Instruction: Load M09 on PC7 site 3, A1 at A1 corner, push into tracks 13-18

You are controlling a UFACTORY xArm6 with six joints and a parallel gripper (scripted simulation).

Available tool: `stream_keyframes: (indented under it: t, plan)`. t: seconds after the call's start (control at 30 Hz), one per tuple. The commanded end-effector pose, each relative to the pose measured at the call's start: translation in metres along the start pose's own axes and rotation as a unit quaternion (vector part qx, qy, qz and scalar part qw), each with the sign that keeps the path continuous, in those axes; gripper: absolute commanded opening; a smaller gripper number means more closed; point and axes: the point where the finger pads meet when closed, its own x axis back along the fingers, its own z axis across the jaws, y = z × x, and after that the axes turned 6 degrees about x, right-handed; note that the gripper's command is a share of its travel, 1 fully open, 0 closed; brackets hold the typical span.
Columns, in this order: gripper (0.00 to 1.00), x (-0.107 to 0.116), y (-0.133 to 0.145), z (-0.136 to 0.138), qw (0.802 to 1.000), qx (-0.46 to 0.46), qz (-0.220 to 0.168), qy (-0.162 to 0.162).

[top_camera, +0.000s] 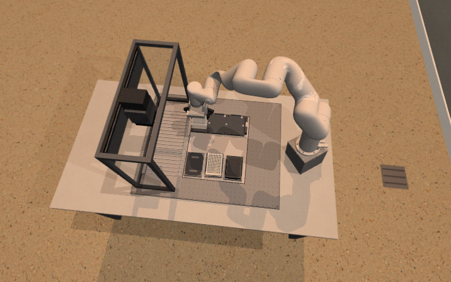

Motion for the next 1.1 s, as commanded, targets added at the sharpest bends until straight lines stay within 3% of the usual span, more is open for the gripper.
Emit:
stream_keyframes:
  t: [0.0,0.47,1.07]
  plan:
    - [0.0,-0.005,0.001,0.002,1.0,0.0,-0.001,0.003]
    - [0.0,-0.024,0.001,0.002,1.0,0.0,-0.001,0.003]
    - [0.0,-0.024,0.001,0.002,1.0,0.0,-0.001,0.003]
